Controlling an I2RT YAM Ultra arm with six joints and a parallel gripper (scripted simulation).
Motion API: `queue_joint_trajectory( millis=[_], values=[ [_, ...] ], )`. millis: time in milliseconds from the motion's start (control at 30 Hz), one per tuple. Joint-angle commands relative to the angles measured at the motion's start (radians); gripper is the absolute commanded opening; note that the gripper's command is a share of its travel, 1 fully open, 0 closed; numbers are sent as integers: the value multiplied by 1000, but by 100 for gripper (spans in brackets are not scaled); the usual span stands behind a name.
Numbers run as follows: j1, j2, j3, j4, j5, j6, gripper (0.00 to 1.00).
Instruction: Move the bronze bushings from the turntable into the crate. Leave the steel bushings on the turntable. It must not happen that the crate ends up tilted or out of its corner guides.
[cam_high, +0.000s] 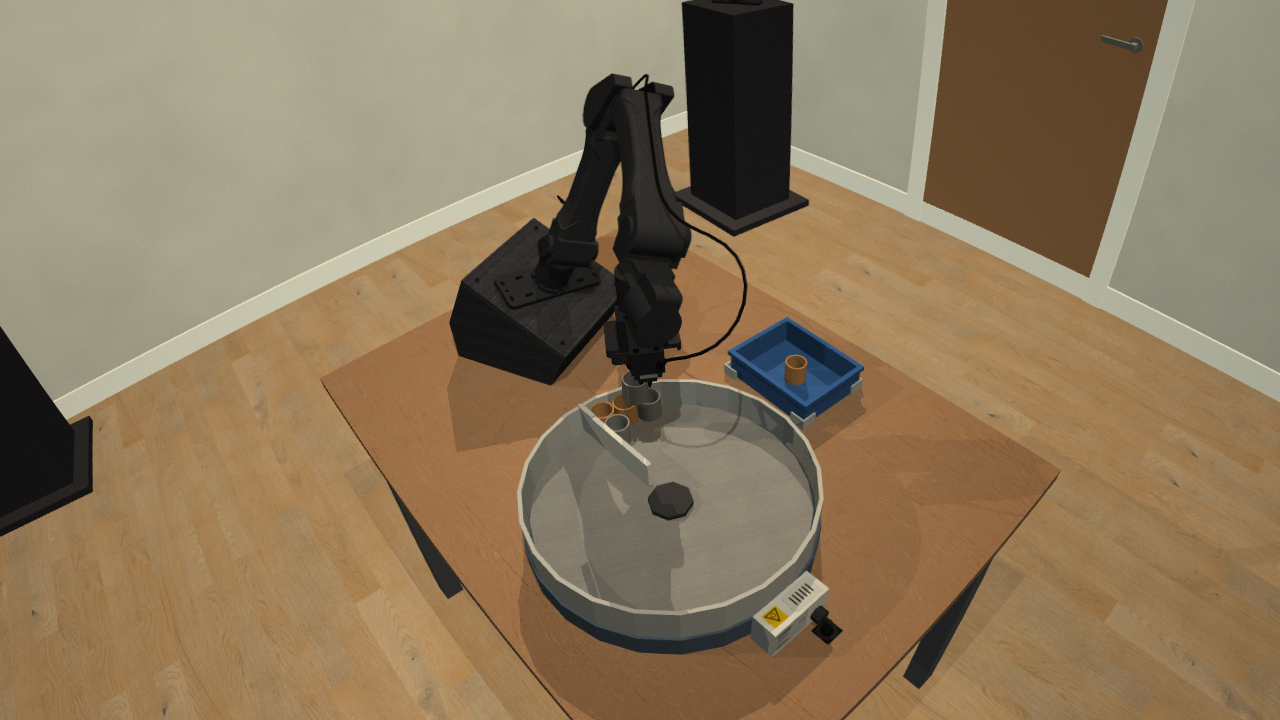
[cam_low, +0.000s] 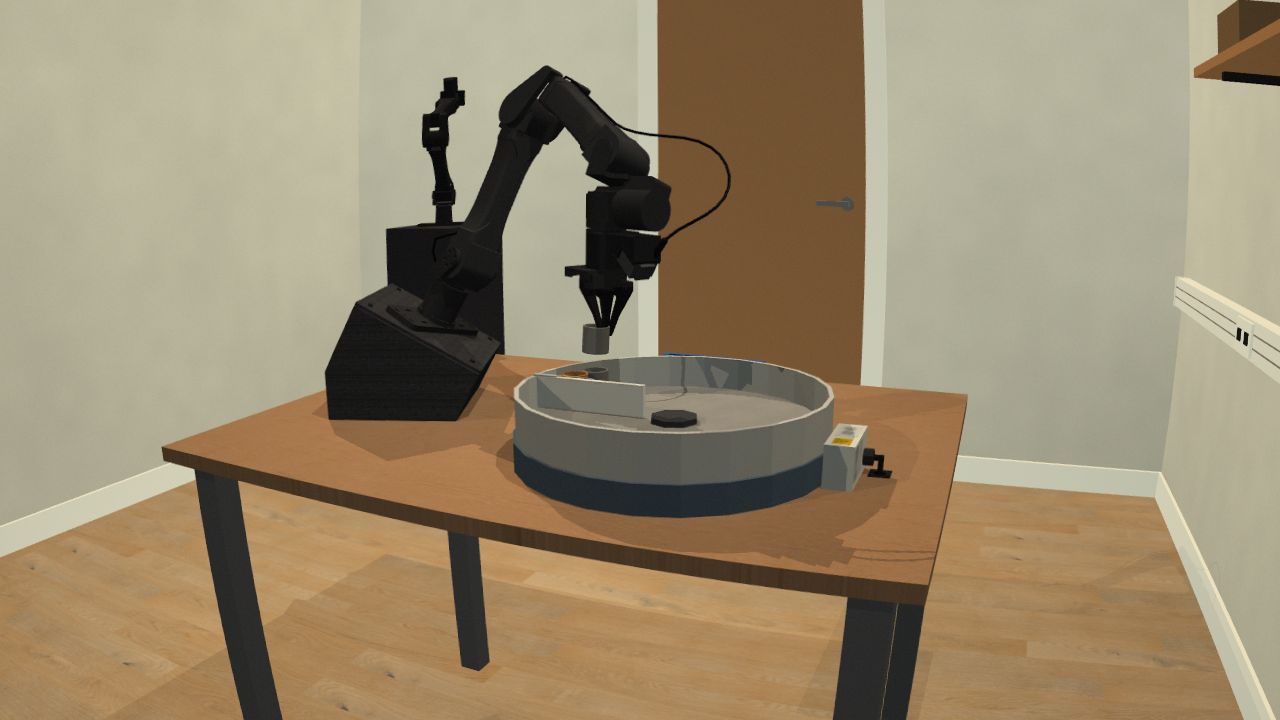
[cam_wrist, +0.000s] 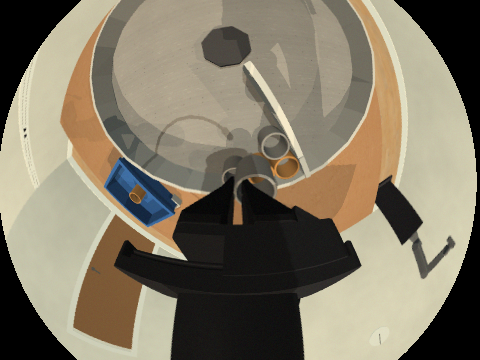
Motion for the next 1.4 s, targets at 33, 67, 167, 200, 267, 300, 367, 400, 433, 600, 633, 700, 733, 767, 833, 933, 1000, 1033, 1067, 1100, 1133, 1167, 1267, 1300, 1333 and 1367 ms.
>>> queue_joint_trajectory(
  millis=[33,67,167,200,267,300,367,400,433,600,633,700,733,767,833,933,1000,1033,1067,1100,1133,1167,1267,1300,1333,1367],
  values=[
    [-17,-33,40,-21,-10,-13,0],
    [-17,-33,40,-21,-10,-13,0],
    [-18,-33,41,-22,-9,-13,0],
    [-18,-33,41,-21,-9,-13,0],
    [-18,-33,41,-18,-9,-13,0],
    [-18,-33,41,-18,-9,-13,0],
    [-18,-33,41,-18,-9,-13,0],
    [-18,-33,41,-18,-9,-13,0],
    [-18,-33,41,-18,-9,-13,0],
    [-18,-33,41,-18,-9,-13,0],
    [-18,-33,41,-18,-9,-13,0],
    [-18,-33,41,-18,-9,-13,0],
    [-18,-33,41,-18,-9,-13,0],
    [-18,-33,41,-18,-9,-13,0],
    [-18,-33,41,-18,-9,-13,0],
    [-18,-33,41,-18,-9,-13,0],
    [-18,-33,41,-18,-9,-13,0],
    [-18,-33,41,-19,-9,-13,0],
    [-18,-32,42,-19,-9,-13,0],
    [-18,-31,43,-21,-9,-12,0],
    [-18,-26,46,-22,-9,-12,0],
    [-18,-26,46,-22,-9,-12,0],
    [-19,14,54,-24,-10,-13,0],
    [-19,18,60,-18,-9,-13,0],
    [-19,24,68,-15,-9,-13,0],
    [-19,32,77,-23,-9,-13,0]
  ],
)
